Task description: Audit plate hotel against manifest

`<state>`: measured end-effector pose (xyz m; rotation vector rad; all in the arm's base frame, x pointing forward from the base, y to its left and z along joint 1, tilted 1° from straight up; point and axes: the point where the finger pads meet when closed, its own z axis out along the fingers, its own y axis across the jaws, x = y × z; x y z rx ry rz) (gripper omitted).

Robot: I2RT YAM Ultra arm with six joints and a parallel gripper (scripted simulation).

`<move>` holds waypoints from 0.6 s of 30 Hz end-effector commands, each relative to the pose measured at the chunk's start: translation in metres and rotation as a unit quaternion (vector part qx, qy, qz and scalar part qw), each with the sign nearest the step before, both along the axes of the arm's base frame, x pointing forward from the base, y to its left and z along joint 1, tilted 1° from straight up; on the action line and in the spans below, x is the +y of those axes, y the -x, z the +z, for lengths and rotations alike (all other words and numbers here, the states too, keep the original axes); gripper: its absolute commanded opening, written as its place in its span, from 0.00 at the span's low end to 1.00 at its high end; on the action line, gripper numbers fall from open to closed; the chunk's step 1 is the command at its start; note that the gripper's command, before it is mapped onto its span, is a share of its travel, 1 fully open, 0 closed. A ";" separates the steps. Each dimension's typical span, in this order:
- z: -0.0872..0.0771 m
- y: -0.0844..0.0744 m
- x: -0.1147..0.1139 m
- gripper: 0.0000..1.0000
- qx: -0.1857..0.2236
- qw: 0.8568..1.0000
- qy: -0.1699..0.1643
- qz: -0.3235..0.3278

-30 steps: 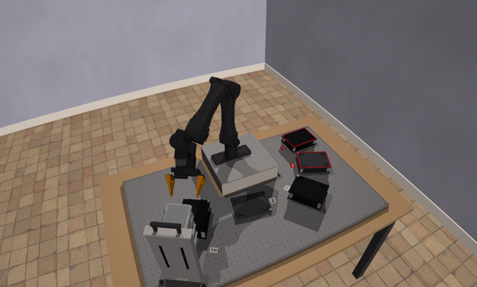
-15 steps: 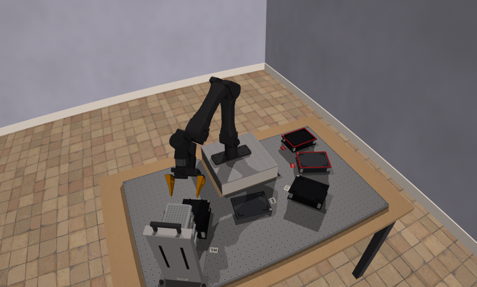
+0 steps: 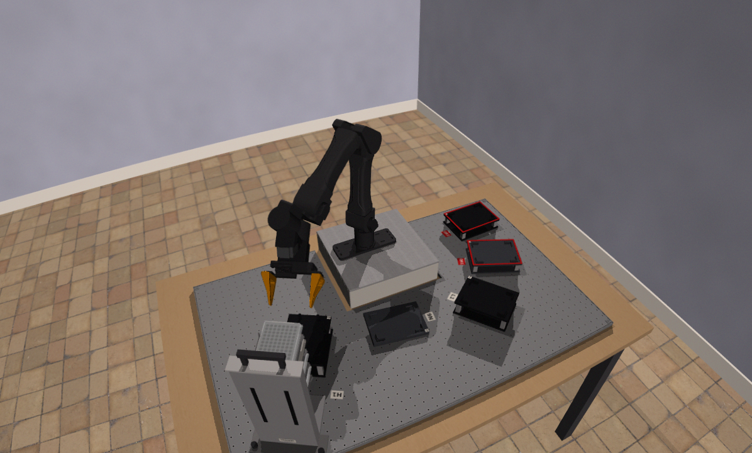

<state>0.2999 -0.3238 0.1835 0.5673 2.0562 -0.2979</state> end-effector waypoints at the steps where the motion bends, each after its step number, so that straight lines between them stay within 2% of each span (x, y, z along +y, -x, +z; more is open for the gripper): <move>1: 0.009 0.008 0.006 1.00 -0.007 1.000 0.009 0.004; 7: 0.011 0.016 0.010 1.00 -0.009 1.000 0.012 0.004; 8: 0.026 0.013 0.005 1.00 -0.018 0.999 0.027 0.004; 9: 0.033 0.010 0.003 1.00 -0.025 0.999 0.037 0.007; 12: 0.033 0.008 0.005 1.00 -0.025 0.999 0.037 0.009; 13: 0.014 0.012 0.010 1.00 -0.015 1.000 0.021 0.009; 18: -0.010 0.011 0.009 1.00 -0.004 1.000 0.003 0.009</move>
